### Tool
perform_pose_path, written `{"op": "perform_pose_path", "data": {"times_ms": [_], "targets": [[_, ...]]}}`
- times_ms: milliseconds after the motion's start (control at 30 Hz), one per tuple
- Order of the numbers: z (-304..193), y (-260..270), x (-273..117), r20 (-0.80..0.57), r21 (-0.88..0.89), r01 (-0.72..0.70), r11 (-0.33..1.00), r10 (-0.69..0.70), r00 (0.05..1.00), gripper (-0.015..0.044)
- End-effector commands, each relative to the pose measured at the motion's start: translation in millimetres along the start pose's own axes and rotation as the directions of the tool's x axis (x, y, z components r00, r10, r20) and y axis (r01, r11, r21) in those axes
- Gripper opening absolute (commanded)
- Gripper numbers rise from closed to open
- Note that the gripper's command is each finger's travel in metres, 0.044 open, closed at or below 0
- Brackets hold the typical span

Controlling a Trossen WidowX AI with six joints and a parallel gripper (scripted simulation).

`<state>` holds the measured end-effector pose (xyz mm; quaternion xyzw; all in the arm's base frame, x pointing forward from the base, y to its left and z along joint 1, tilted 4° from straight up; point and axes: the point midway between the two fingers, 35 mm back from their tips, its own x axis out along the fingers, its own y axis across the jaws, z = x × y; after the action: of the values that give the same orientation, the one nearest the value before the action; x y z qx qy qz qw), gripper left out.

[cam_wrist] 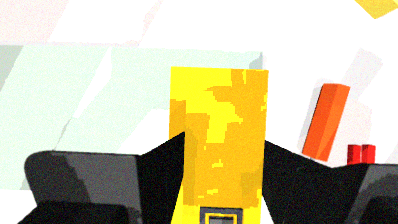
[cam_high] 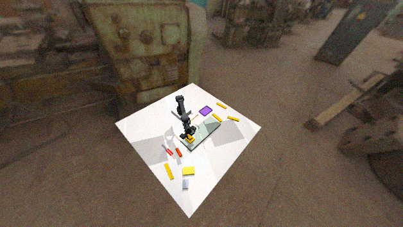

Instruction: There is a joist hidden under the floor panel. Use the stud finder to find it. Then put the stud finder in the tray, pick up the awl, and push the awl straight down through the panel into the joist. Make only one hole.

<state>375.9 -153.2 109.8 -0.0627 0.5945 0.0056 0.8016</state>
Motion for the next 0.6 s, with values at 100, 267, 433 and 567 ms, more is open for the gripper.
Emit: {"op": "perform_pose_path", "data": {"times_ms": [100, 267, 433, 567], "targets": [[-3, 0, 13, 0.004, -0.003, -0.004, 1.0, 0.004, 1.0, 0.0], [-6, 0, 22, 0.004, -0.003, -0.004, 1.0, 0.004, 1.0, 0.0], [-9, 1, 30, 0.003, -0.003, -0.004, 1.0, 0.004, 1.0, 0.0], [-11, 1, 36, 0.003, -0.003, -0.004, 1.0, 0.004, 1.0, 0.0]]}}
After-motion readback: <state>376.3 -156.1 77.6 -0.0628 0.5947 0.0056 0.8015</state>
